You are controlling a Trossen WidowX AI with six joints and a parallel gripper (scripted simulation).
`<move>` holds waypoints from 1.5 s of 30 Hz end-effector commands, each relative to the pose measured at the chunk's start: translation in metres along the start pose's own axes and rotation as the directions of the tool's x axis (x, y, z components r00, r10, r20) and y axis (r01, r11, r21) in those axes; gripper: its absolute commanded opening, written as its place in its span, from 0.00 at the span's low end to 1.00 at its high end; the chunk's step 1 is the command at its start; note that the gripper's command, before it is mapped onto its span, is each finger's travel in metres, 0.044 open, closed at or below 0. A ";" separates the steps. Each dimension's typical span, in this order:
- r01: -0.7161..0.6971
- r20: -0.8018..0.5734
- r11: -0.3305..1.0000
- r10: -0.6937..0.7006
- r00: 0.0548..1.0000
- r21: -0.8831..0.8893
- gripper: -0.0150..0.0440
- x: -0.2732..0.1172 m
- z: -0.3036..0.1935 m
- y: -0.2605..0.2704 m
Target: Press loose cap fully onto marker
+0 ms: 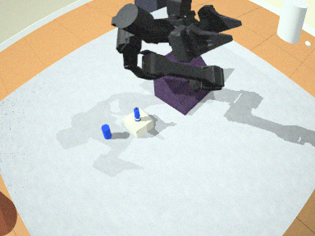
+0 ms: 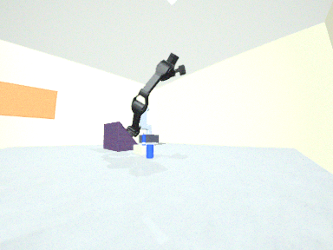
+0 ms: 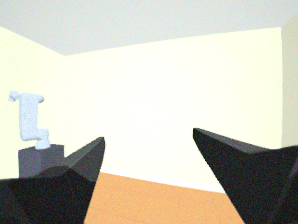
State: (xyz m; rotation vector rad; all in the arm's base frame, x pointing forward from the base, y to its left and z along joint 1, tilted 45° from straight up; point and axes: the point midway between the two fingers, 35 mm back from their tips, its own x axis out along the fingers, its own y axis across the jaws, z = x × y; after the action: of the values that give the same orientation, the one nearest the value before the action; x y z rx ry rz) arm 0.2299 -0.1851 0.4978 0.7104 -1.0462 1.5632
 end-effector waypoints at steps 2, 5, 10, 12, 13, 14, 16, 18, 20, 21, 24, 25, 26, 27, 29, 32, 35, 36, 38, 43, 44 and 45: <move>-0.015 -0.008 1.000 0.015 1.000 -0.019 0.84 0.007 -0.001 0.006; -0.078 -0.052 0.991 0.073 0.996 -0.105 0.71 0.034 -0.002 0.033; -0.148 -0.167 0.960 0.110 0.980 -0.236 0.67 0.073 0.000 0.080; -0.169 -0.244 0.951 0.105 0.964 -0.258 0.67 0.095 -0.009 0.099; -0.184 -0.285 0.943 0.102 0.953 -0.277 0.67 0.106 -0.015 0.109; -0.204 -0.318 0.931 0.103 0.942 -0.303 0.67 0.116 -0.019 0.120; -0.246 -0.385 0.904 0.101 0.918 -0.349 0.67 0.134 -0.029 0.139; -0.288 -0.451 0.876 0.093 0.888 -0.387 0.67 0.151 -0.043 0.156; -0.331 -0.516 0.847 0.080 0.853 -0.416 0.67 0.167 -0.059 0.171; -0.351 -0.551 0.836 0.071 0.831 -0.421 0.67 0.174 -0.070 0.178; -0.408 -0.659 0.808 0.033 0.751 -0.425 0.67 0.195 -0.107 0.196; -0.422 -0.686 0.802 0.021 0.727 -0.422 0.67 0.200 -0.118 0.199; -0.432 -0.707 0.798 0.011 0.707 -0.420 0.67 0.204 -0.127 0.201; -0.443 -0.724 0.792 0.002 0.689 -0.420 0.67 0.207 -0.135 0.202; -0.475 -0.770 0.774 -0.025 0.638 -0.418 0.67 0.215 -0.157 0.204; -0.523 -0.844 0.750 -0.086 0.529 -0.404 0.67 0.224 -0.200 0.200; -0.557 -0.901 0.740 -0.151 0.408 -0.377 0.67 0.226 -0.244 0.187; -0.565 -0.915 0.740 -0.172 0.365 -0.365 0.67 0.224 -0.258 0.181; -0.576 -0.937 0.744 -0.212 0.277 -0.339 0.67 0.219 -0.286 0.167; -0.521 -0.951 0.798 -0.293 0.102 -0.302 0.67 0.197 -0.329 0.131; -0.518 -0.952 0.806 -0.300 0.062 -0.288 0.67 0.192 -0.339 0.122; -0.513 -0.952 0.814 -0.306 0.022 -0.274 0.67 0.186 -0.349 0.112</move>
State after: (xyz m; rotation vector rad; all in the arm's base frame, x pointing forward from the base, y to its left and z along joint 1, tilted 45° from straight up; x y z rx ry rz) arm 0.0750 0.1907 0.4948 -0.9792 -0.4069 1.2448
